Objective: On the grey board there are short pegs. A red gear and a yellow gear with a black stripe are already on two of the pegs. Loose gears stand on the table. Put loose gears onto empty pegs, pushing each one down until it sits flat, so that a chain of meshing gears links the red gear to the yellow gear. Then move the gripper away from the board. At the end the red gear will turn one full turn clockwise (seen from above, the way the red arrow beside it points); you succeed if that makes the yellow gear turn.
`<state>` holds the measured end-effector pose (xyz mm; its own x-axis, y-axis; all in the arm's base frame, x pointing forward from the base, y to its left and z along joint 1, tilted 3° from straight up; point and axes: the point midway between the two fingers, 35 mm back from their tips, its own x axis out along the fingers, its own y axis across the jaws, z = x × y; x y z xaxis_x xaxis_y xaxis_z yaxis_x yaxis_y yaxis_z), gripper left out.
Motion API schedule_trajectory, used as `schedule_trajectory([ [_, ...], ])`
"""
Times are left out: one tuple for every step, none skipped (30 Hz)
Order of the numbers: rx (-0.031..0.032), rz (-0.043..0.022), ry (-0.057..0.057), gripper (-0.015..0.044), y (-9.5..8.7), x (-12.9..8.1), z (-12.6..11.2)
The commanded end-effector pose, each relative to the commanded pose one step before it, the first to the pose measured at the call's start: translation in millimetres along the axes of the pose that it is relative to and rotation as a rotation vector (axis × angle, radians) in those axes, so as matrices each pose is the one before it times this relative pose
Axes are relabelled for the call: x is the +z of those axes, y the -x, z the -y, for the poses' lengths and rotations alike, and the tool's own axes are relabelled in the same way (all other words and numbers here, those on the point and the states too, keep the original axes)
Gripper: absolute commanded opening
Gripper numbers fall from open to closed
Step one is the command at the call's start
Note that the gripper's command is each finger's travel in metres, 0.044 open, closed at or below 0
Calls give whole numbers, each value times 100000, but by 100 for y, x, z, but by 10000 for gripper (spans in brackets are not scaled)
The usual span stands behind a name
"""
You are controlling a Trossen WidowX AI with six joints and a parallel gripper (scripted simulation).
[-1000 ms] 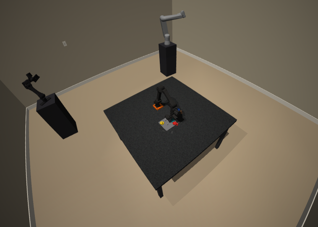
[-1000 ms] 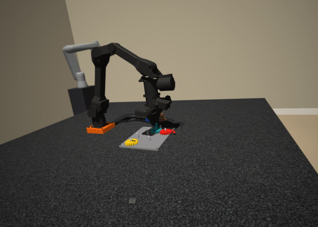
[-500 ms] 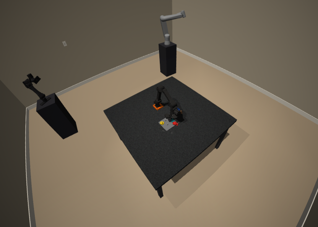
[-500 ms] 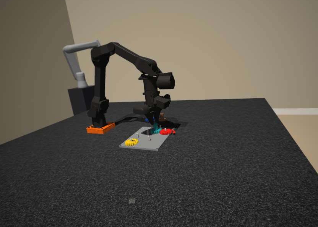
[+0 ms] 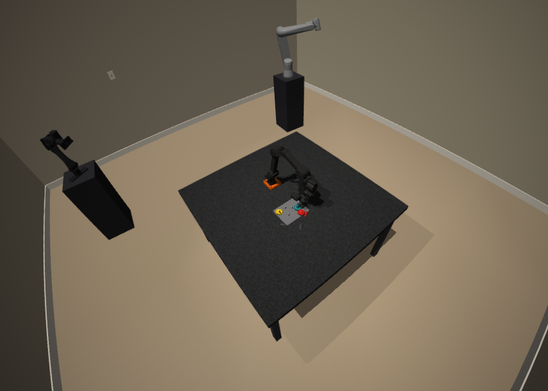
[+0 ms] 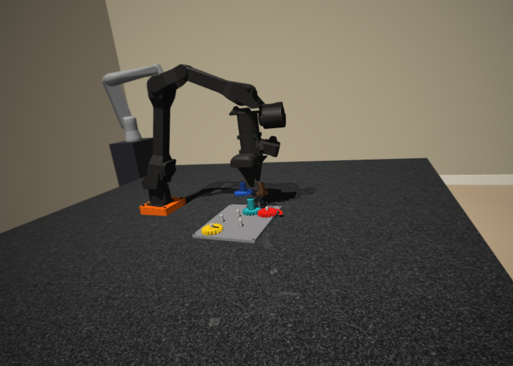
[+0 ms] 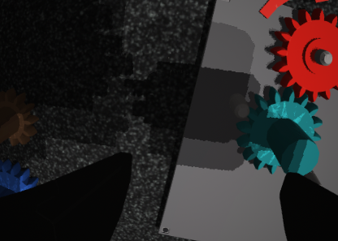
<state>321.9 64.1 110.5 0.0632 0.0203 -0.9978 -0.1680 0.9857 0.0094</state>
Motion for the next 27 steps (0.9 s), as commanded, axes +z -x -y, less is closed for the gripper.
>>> schedule_trajectory([
  [159, 317, 53248, 376, -73, -414, -6525],
  [92, 84, 12659, 402, 1, 498, -1457],
  [63, 75, 9593, 429, 2, 472, -1070],
  [51, 74, 8559, 440, 3, 481, -928],
  [43, 78, 8194, 440, 5, 509, -863],
  [37, 81, 7996, 440, 6, 541, -816],
  [26, 72, 6662, 440, 6, 487, -656],
  [7, 23, 2107, 440, 2, 164, -199],
  [0, 1, 58, 440, 0, 5, -5],
  [0, 0, 0, 440, 0, 0, 0],
  [0, 0, 0, 440, 0, 0, 0],
  [0, 0, 0, 440, 0, 0, 0],
  [0, 0, 0, 440, 0, 0, 0],
  [0, 0, 0, 440, 0, 0, 0],
  [0, 0, 0, 440, 0, 0, 0],
  [0, 0, 0, 440, 0, 0, 0],
  [0, 0, 0, 440, 0, 0, 0],
  [0, 0, 0, 440, 0, 0, 0],
  [0, 0, 0, 440, 0, 0, 0],
  [0, 0, 0, 440, -178, 1, 1],
  [0, -1, 0, 440, -445, -1, 0],
  [0, 0, 0, 440, -178, -2, -1],
  [0, 1, 0, 440, -121, 15, -3],
  [1, 2, 0, 440, -361, 43, -11],
  [2, 3, 0, 440, -541, 58, -21],
  [2, 2, 0, 440, -360, 34, -18],
  [1, 1, 0, 440, -120, 11, -7],
])
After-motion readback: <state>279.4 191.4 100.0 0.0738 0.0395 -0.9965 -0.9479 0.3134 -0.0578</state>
